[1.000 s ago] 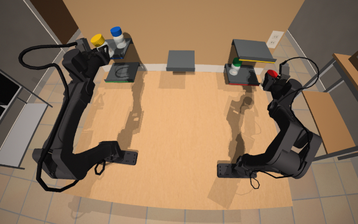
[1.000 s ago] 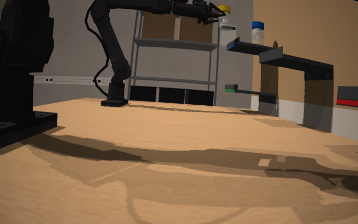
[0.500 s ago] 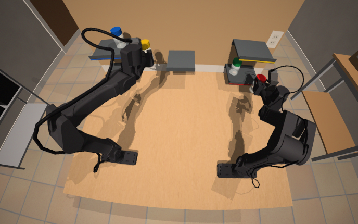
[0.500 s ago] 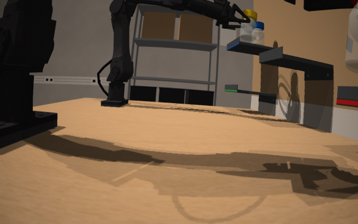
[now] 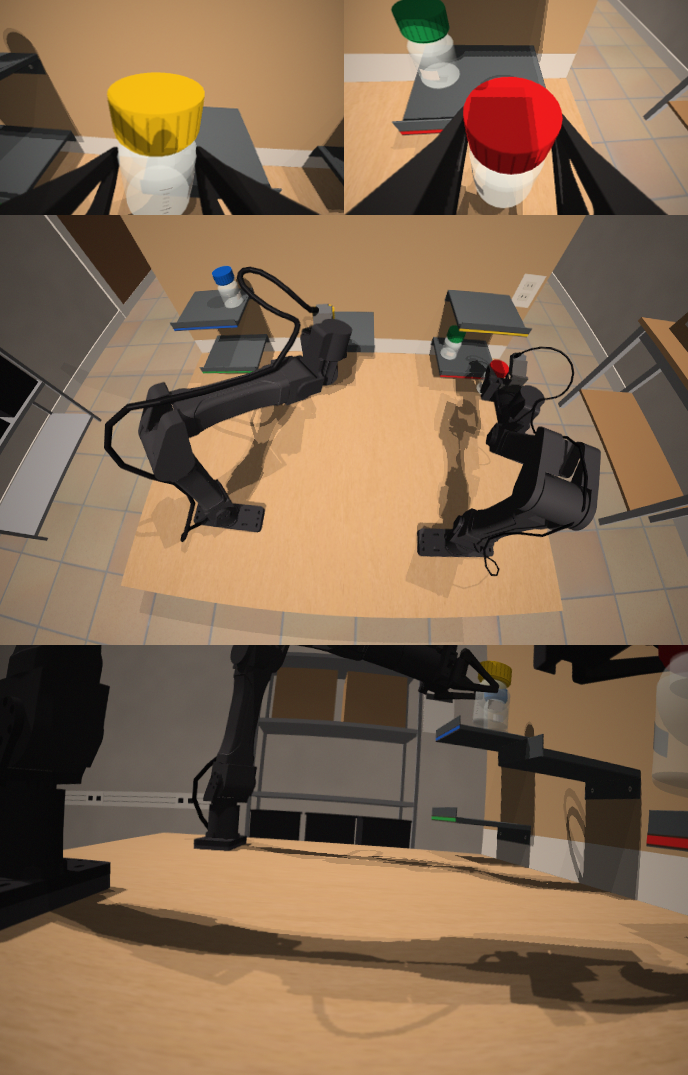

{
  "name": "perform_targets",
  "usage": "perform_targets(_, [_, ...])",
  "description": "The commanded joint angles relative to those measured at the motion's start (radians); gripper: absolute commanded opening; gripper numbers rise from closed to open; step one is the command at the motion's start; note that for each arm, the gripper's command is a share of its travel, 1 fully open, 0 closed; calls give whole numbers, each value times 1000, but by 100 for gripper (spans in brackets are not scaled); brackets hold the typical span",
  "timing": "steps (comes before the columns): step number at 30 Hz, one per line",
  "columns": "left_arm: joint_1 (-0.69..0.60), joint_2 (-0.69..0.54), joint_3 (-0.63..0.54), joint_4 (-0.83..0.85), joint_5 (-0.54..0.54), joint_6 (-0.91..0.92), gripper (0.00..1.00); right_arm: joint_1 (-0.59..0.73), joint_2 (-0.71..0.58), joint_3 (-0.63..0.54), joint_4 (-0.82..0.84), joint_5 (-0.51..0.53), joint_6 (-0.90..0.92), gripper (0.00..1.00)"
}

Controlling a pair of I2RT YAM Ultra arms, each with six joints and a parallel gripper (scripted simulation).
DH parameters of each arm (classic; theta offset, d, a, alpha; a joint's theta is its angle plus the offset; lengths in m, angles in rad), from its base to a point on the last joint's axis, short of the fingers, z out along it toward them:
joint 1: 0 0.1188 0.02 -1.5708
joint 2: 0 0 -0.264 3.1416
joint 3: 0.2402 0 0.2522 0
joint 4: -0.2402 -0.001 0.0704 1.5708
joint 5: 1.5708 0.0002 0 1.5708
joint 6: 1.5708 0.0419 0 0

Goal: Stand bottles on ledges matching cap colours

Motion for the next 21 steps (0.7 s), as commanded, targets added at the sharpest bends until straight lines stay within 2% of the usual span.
perform_targets(1, [-51, 25, 66, 41, -106, -23, 49, 10, -16, 26, 60, 31, 4, 50])
perform_targets(10, [-83, 39, 81, 45, -108, -6, 49, 24, 45, 80, 56, 47, 4, 50])
perform_targets(14, [-73, 5, 38, 142, -2, 73, 49, 31, 73, 111, 53, 53, 4, 50])
perform_targets(21, [-19, -89, -128, 278, 244, 188, 49, 38, 103, 145, 52, 53, 4, 50])
